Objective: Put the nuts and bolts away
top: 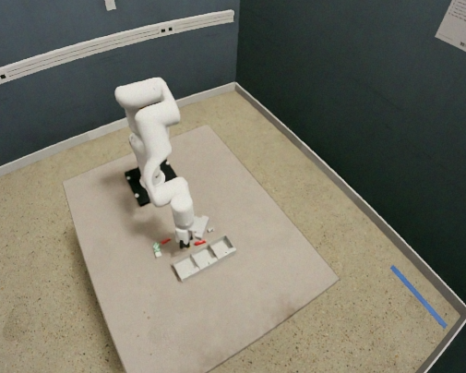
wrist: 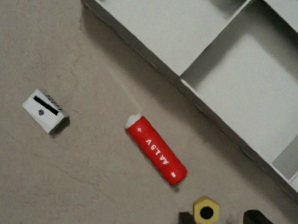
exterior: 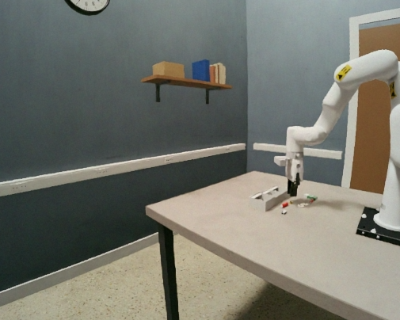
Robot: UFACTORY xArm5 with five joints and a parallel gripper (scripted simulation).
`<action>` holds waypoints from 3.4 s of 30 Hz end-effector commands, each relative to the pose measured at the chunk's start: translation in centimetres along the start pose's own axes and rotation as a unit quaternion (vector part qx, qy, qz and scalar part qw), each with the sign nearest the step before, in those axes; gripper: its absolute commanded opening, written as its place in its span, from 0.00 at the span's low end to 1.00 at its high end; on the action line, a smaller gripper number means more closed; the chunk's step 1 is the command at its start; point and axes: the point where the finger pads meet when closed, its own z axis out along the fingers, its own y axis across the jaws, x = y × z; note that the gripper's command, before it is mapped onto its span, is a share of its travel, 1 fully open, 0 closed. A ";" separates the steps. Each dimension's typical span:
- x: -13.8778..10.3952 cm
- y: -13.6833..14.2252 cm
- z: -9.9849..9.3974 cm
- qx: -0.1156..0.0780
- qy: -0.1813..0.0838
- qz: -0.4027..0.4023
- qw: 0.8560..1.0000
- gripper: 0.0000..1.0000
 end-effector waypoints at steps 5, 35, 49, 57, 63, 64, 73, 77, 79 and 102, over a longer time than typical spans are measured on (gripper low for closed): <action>0.3 0.2 2.4 -0.002 0.002 0.000 1.000 0.32; 0.3 0.2 4.1 -0.002 0.002 0.000 1.000 0.11; 0.3 0.2 4.1 -0.002 0.002 0.000 1.000 0.11; 0.3 0.2 4.1 -0.002 0.002 0.000 1.000 0.11; 0.3 0.2 3.7 -0.002 0.002 0.000 1.000 0.11; 0.2 0.2 3.4 -0.002 0.002 0.000 1.000 0.11; 0.2 0.2 1.1 -0.002 0.002 0.000 1.000 0.11; 0.2 0.2 -0.3 -0.002 0.002 0.000 1.000 0.11; 0.2 0.2 -0.9 -0.002 0.002 0.000 1.000 0.11; 0.2 0.2 -2.6 -0.002 0.002 0.000 1.000 0.11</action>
